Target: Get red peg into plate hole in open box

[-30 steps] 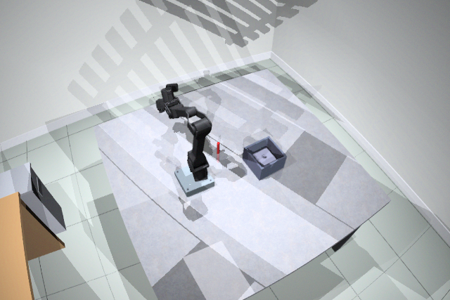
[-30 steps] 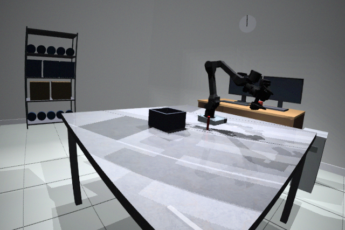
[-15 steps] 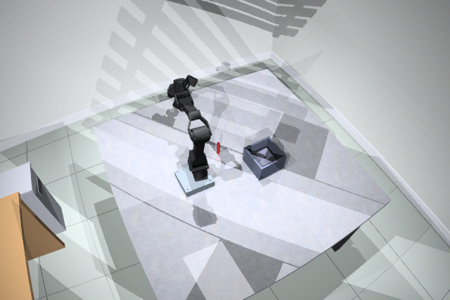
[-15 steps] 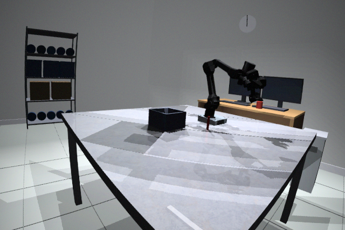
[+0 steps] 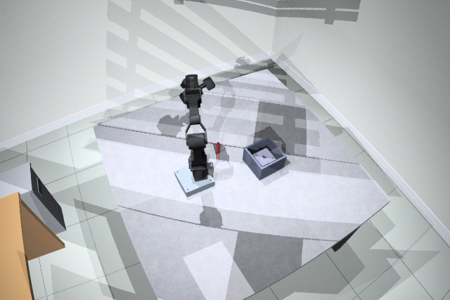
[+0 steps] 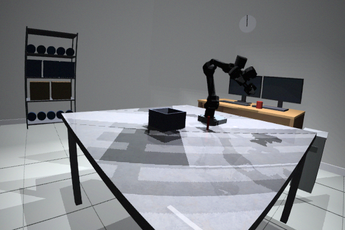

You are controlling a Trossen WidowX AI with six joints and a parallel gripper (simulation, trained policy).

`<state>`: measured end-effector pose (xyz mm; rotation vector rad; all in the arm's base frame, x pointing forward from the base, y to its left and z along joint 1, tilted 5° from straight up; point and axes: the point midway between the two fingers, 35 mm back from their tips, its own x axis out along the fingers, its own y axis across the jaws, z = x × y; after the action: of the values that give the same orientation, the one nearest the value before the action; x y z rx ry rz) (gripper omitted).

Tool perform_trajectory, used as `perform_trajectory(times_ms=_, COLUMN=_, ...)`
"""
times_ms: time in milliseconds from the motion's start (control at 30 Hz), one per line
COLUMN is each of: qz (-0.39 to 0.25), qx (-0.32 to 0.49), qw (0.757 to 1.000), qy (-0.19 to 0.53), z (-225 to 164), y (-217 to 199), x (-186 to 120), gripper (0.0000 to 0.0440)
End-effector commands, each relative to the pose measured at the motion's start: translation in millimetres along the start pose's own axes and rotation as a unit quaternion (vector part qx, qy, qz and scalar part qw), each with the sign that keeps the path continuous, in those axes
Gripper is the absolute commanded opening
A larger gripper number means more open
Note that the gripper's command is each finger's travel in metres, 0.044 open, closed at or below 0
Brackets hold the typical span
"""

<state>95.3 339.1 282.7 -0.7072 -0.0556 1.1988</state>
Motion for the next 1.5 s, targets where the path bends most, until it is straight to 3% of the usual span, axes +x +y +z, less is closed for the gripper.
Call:
perform_trajectory(times_ms=0, qz=-0.001, qx=0.050, qw=0.999, qy=0.012, z=-6.9, y=-9.3, x=-3.4, gripper=0.0440)
perform_trajectory(times_ms=333, qz=-0.016, qx=0.214, qw=0.974, qy=0.069, z=-40.8, y=-30.6, x=-14.8, gripper=0.0440)
perform_trajectory(times_ms=700, qz=-0.043, qx=0.381, qw=0.913, qy=0.141, z=-83.9, y=-38.5, x=-28.5, gripper=0.0440)
perform_trajectory(times_ms=1067, qz=-0.087, qx=0.527, qw=0.818, qy=0.215, z=-128.3, y=-35.6, x=-44.6, gripper=0.0440)
perform_trajectory(times_ms=1467, qz=-0.151, qx=0.655, qw=0.682, qy=0.290, z=-174.9, y=-23.3, x=-64.6, gripper=0.0440)
